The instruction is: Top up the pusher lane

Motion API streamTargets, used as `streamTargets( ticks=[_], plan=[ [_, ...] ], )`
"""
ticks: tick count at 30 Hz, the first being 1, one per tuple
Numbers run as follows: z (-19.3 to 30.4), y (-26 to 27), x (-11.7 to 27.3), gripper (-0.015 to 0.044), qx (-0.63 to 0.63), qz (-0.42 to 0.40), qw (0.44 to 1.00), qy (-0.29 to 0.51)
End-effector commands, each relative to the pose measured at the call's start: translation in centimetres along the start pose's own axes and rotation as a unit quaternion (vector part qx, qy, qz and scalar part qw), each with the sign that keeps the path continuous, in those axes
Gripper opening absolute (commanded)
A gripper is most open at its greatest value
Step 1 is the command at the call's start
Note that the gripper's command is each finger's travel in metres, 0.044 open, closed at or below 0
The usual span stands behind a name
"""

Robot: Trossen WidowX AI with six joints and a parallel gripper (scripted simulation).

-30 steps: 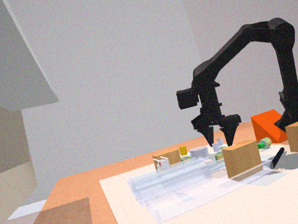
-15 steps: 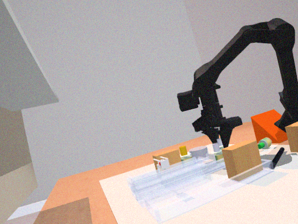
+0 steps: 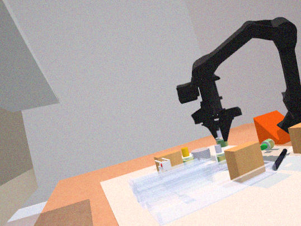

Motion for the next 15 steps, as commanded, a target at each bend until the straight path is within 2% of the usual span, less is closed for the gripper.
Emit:
streamTargets(
  ticks=[1, 9, 15],
  plan=[
    [0.0, 0.2, 2.1, 0.0, 0.004, 0.004, 1.0, 0.001],
    [0.4, 1.0, 6.7, 0.0, 0.004, 0.003, 1.0, 0.002],
    [-0.1, 1.5, 6.6, 0.0, 0.001, 0.004, 1.0, 0.002]
  ],
)
Point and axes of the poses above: the point midway between the two fingers, 35 mm back from their tips, its own x axis back along the fingers, its own y axis across the jaws, z = x × y, the point moved 8 cm from there along x, back along the fingers, and after that the axes turned 14 degrees about x, right-handed, at the moved point
